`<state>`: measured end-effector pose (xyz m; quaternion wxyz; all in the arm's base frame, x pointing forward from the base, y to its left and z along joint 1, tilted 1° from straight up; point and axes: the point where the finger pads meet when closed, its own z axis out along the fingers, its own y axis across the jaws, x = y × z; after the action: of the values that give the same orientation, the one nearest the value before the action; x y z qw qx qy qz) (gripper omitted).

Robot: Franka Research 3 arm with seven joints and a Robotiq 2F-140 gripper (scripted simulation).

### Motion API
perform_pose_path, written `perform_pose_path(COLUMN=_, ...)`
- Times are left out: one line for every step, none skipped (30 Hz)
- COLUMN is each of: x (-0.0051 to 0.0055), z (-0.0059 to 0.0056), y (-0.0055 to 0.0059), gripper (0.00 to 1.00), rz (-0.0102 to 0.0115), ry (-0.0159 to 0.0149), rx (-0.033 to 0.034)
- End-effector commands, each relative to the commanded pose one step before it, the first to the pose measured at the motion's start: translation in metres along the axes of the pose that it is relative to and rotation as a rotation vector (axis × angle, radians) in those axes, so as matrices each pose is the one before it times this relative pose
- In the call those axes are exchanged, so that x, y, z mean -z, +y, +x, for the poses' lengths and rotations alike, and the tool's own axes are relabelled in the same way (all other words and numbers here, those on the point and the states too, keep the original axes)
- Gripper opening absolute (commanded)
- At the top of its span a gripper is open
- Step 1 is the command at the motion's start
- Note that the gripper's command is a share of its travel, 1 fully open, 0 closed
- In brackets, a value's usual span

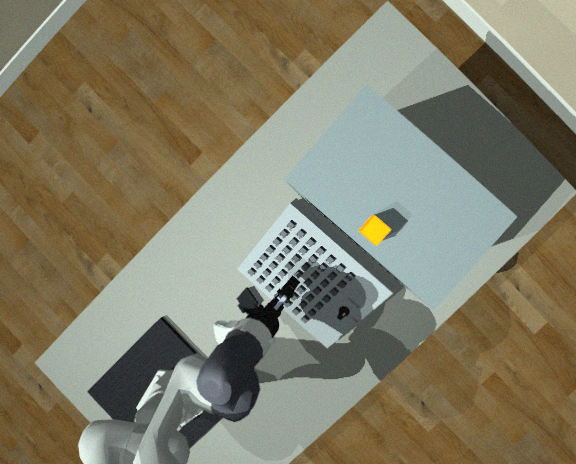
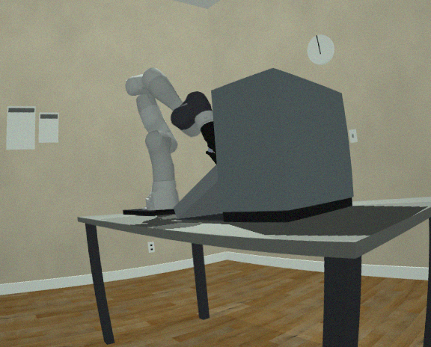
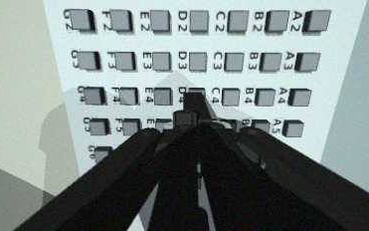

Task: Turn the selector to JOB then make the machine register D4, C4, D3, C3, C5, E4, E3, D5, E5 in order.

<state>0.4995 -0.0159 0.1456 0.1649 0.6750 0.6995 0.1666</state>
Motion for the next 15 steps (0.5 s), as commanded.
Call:
perform_pose_path(x=-0.00362, z=0.00224, y=0.00477, gripper=0.1, rz=-0.01384, ry=0.00752, rx=-0.01239)
perform_pose_path(x=-0.00171, z=-0.00001, y=0.0, gripper=0.1, rz=-0.00001, ry=-0.00003, rx=0.00001)
perform_pose_path(x=-0.00166, z=0.00001, y=0.0, gripper=0.1, rz=0.00001, ry=0.00002, rx=-0.00001)
perform_pose_path(x=-0.00157, z=0.0, y=0.0, gripper=0.1, rz=0.0, ry=0.00001, rx=0.0)
perform_pose_path(x=-0.00144, z=-0.00001, y=0.0, gripper=0.1, rz=-0.00001, ry=-0.00004, rx=0.00001)
perform_pose_path(x=-0.00127, z=0.00001, y=0.0, gripper=0.1, rz=0.00001, ry=0.00003, rx=-0.00001)
perform_pose_path(x=-0.00108, z=0.00001, y=0.0, gripper=0.1, rz=0.0, ry=0.00002, rx=0.0)
perform_pose_path(x=-0.00086, z=0.0, y=0.0, gripper=0.1, rz=0.0, ry=-0.00001, rx=0.0)
perform_pose_path(x=-0.00064, z=-0.00001, y=0.0, gripper=0.1, rz=0.0, ry=-0.00002, rx=0.0)
perform_pose_path(x=-0.00043, z=-0.00001, y=0.0, gripper=0.1, rz=0.0, ry=-0.00002, rx=0.00001)
perform_pose_path(x=-0.00024, z=0.0, y=0.0, gripper=0.1, rz=0.0, ry=-0.00001, rx=0.0)
perform_pose_path(x=-0.0001, z=0.0, y=0.0, gripper=0.1, rz=0.0, ry=-0.00001, rx=0.0)
perform_pose_path(x=-0.00001, z=0.0, y=0.0, gripper=0.1, rz=0.0, ry=0.0, rx=0.0)
perform_pose_path(x=0.0, z=0.0, y=0.0, gripper=0.1, rz=0.0, ry=0.0, rx=0.0)
perform_pose_path(x=0.0, z=0.0, y=0.0, gripper=0.1, rz=0.0, ry=0.0, rx=0.0)
